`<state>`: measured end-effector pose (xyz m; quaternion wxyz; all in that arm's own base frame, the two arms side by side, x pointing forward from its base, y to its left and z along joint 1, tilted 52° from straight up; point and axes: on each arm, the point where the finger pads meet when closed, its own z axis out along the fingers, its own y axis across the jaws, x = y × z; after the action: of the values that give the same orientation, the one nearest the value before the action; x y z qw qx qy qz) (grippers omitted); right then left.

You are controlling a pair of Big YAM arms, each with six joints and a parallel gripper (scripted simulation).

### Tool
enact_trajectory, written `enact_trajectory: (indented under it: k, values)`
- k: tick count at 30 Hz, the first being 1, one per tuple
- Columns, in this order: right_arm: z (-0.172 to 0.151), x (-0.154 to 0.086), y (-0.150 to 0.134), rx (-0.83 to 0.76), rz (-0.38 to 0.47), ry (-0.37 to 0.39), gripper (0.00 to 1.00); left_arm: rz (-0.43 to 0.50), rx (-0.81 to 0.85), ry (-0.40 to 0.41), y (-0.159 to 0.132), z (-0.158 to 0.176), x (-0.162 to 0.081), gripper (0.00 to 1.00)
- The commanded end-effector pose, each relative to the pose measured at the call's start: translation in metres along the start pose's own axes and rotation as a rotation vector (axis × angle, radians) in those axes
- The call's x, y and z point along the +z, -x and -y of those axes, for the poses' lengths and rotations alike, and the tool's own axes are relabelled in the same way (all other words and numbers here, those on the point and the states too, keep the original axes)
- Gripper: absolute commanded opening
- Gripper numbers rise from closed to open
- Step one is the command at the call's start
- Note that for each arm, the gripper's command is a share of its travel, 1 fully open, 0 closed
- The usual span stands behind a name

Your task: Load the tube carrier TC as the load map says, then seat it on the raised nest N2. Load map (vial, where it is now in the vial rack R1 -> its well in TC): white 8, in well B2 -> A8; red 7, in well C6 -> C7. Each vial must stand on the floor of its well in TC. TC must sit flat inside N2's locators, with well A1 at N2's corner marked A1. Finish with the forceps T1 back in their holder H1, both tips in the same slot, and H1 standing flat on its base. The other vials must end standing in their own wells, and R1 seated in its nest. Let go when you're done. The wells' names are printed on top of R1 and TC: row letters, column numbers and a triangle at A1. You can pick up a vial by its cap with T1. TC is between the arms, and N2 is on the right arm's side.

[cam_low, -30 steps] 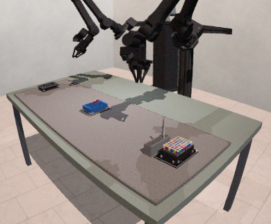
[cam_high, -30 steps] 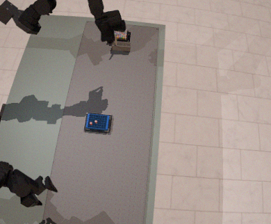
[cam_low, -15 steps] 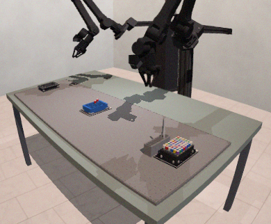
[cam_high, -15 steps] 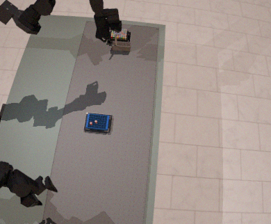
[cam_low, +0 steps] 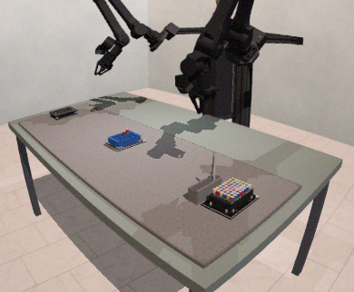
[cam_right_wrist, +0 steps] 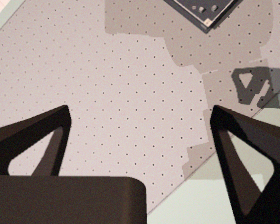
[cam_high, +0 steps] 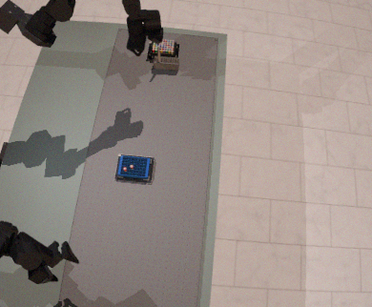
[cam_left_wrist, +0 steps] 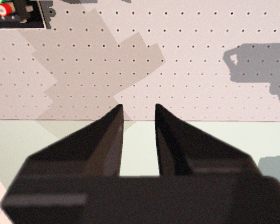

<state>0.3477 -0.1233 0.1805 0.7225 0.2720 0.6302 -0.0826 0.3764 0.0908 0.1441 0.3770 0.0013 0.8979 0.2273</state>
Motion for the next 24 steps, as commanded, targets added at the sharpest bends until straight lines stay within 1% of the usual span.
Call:
enact_trajectory:
  k: [1,4,5,13,15,18,22,24]
  values:
    - [0.001,-0.003,-0.001,0.000,0.000,0.001,1.00,0.014,0.007,-0.003,0.006,0.000,-0.002,0.23]
    - [0.001,-0.003,-0.001,0.000,0.000,0.001,1.00,0.014,0.007,-0.003,0.006,0.000,-0.002,0.23]
    - [-0.007,0.003,0.001,-0.026,-0.010,0.012,1.00,0.014,0.007,-0.003,0.006,0.000,-0.002,0.23]
    - [-0.018,0.021,-0.022,-0.183,-0.152,0.000,1.00,0.014,0.007,-0.003,0.006,0.000,-0.002,0.23]
    - [-0.018,0.021,-0.022,-0.183,-0.152,0.000,1.00,0.014,0.007,-0.003,0.006,0.000,-0.002,0.23]
    - [-0.023,0.026,-0.031,-0.242,-0.206,0.000,1.00,0.014,0.007,-0.003,0.006,0.000,-0.002,0.23]
    - [-0.023,0.028,-0.034,-0.320,-0.276,-0.005,1.00,0.014,0.007,-0.003,0.006,0.000,-0.002,0.23]
    - [-0.029,0.028,-0.038,-0.361,-0.313,0.007,1.00,0.014,0.007,-0.003,0.006,0.000,-0.002,0.23]
